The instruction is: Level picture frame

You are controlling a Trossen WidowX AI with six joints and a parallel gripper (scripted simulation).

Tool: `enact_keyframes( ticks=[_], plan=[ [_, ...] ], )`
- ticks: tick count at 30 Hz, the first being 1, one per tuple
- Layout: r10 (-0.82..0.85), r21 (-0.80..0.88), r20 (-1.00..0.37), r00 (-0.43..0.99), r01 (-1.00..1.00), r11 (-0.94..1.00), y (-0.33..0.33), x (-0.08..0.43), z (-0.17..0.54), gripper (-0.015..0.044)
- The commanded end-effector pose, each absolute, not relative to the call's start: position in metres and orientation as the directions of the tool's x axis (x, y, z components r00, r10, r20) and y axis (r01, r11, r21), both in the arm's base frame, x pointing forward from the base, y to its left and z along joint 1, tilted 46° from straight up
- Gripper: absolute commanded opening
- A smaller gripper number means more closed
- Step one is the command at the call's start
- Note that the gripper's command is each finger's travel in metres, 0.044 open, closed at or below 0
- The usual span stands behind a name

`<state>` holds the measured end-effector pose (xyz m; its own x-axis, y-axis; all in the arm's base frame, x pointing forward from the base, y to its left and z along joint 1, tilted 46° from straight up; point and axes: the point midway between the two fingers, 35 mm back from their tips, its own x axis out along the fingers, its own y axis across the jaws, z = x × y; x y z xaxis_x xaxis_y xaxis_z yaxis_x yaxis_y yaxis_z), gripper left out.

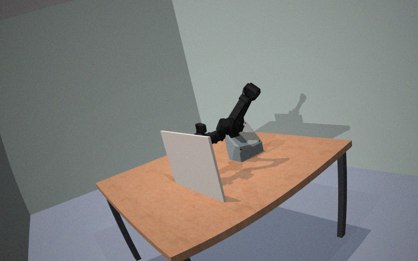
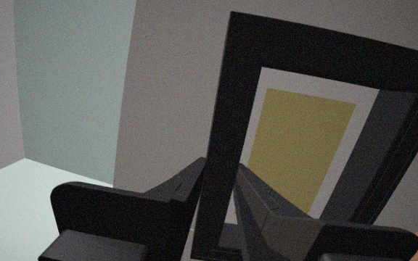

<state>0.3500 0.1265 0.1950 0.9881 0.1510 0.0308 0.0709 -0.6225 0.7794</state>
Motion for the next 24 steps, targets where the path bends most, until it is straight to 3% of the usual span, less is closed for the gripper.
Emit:
enact_keyframes(
  ticks=[1,24],
  plan=[
    [0.142,0.776,0.035,0.989,0.063,-0.628,0.1246,0.3505,0.1955,0.0000],
    [0.142,0.775,0.035,0.989,0.063,-0.628,0.1301,0.3498,0.1904,0.0000]
  ],
)
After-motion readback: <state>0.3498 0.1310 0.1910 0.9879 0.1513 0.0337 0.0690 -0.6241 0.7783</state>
